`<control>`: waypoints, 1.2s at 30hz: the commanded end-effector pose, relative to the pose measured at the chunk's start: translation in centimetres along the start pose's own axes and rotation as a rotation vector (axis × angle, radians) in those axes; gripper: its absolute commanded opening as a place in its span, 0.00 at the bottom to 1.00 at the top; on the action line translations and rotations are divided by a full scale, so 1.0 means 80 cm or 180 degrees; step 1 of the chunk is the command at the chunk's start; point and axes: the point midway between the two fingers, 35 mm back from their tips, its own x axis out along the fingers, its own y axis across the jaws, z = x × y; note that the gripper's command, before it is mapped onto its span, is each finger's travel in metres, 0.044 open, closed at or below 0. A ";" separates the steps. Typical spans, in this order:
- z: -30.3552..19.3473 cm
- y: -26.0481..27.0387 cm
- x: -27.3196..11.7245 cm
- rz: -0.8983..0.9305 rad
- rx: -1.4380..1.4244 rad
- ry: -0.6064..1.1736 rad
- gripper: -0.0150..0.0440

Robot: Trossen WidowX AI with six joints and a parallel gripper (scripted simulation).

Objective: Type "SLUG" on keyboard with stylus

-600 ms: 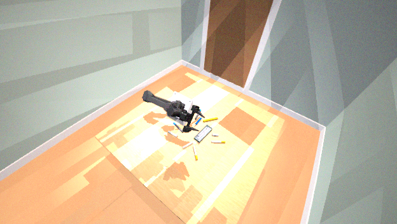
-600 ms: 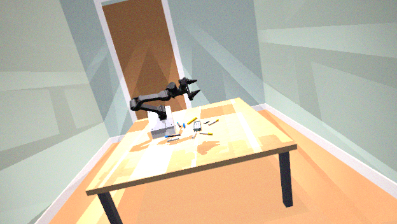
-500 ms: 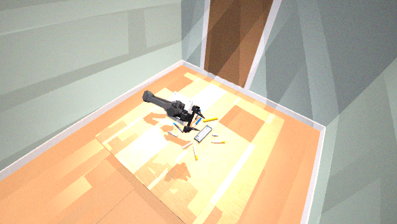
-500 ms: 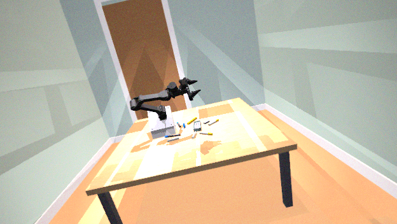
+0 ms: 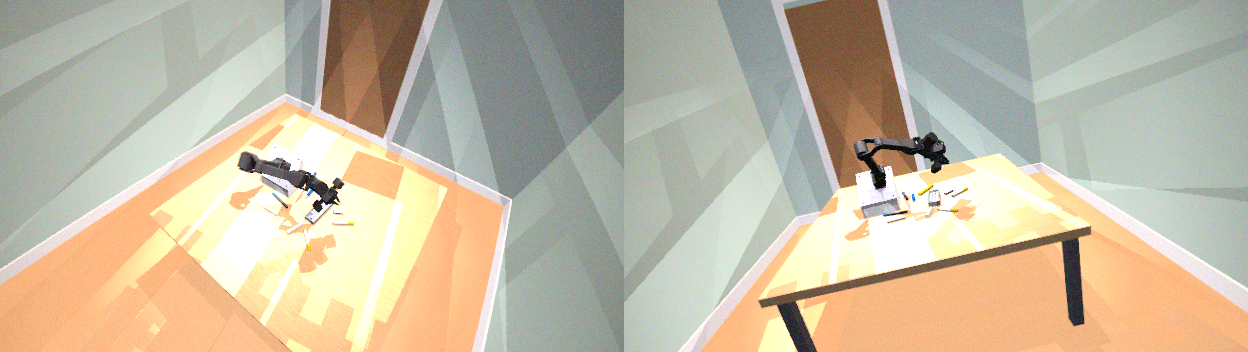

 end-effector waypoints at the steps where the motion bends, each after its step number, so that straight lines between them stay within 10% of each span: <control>1: -0.058 -0.003 0.037 -0.0405 -0.0165 0.0585 0.25; 13: -0.234 -0.047 0.083 -0.1814 -0.1285 0.2055 0.25; 36: -0.196 -0.107 0.055 -0.1842 -0.1312 0.2072 0.25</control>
